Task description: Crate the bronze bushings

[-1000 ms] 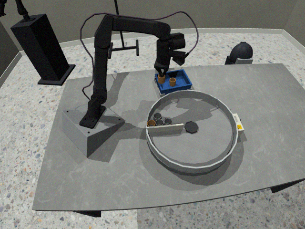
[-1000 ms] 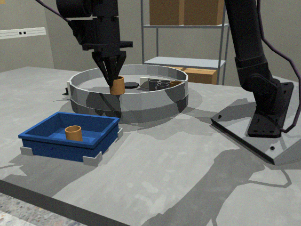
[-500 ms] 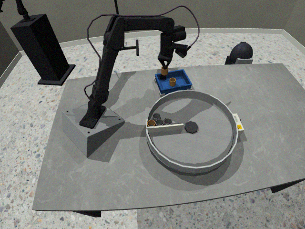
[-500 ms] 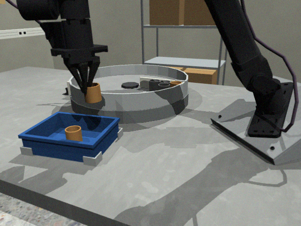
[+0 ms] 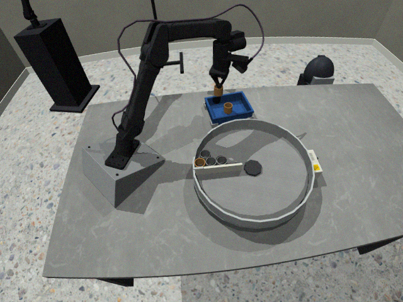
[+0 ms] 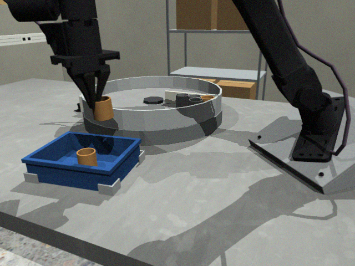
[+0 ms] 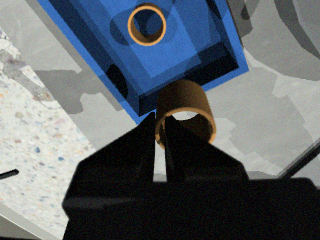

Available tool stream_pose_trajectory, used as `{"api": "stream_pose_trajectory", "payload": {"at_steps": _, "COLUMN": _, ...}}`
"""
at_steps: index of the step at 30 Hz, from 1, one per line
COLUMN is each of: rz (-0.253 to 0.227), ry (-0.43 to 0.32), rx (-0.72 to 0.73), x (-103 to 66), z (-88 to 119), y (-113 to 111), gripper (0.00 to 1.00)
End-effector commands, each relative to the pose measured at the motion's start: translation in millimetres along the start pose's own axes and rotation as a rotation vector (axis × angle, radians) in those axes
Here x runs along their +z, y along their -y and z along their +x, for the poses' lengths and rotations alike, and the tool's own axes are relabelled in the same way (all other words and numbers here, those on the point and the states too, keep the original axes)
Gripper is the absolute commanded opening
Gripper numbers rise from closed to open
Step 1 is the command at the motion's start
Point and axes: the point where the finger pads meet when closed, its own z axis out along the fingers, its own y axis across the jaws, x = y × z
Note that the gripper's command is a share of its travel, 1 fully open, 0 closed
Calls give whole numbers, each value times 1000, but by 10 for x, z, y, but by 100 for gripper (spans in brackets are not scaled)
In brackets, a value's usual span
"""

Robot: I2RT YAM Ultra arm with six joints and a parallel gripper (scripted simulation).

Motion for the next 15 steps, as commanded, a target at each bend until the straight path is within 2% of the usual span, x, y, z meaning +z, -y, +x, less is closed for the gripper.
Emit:
{"api": "stream_pose_trajectory", "payload": {"at_steps": 1, "rz": -4, "ry": 32, "rx": 10, "x": -120, "z": -49, "y": -15, "gripper": 0}}
{"api": "stream_pose_trajectory", "payload": {"at_steps": 15, "rz": -10, "ry": 38, "rx": 5, "x": -136, "z": -53, "y": -26, "gripper": 0}}
